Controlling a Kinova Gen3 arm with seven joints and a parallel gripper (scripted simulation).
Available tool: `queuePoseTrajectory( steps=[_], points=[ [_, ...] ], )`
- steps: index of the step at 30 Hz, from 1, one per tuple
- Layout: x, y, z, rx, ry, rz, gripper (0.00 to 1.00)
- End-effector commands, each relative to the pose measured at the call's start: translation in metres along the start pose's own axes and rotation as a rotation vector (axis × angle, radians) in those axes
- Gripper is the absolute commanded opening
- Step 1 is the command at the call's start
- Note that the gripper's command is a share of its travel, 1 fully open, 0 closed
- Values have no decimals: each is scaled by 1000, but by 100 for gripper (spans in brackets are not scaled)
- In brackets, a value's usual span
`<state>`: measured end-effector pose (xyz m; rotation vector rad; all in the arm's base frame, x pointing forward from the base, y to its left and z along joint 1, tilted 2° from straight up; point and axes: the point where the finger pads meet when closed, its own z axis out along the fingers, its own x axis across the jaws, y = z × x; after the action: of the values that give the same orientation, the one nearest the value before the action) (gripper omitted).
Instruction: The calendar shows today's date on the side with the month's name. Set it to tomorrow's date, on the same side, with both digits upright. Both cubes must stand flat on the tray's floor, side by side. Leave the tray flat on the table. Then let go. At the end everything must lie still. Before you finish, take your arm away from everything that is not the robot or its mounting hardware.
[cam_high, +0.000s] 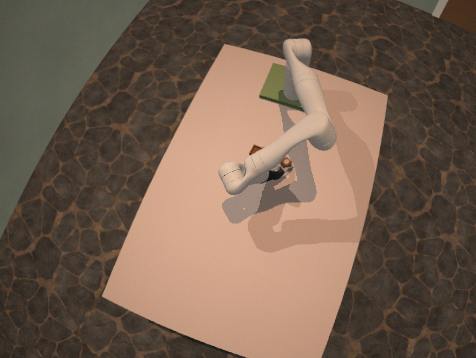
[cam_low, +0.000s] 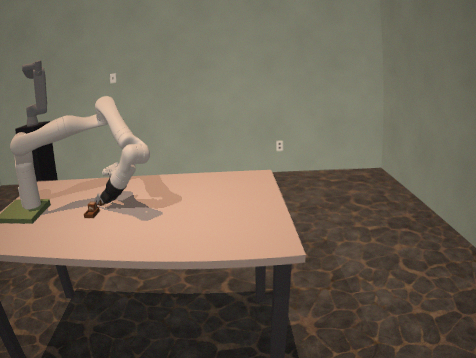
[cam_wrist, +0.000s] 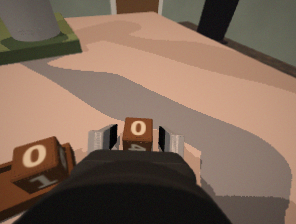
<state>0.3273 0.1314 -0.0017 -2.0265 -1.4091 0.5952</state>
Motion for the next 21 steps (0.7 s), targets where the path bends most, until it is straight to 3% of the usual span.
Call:
queuePoseTrajectory(
  steps=[1, 11, 21],
  points=[
    [0, 0, -1, -1, 1, -1, 100],
    [0, -5, -6, -1, 1, -1, 100],
    [0, -27, -27, -1, 1, -1, 100]
  ],
)
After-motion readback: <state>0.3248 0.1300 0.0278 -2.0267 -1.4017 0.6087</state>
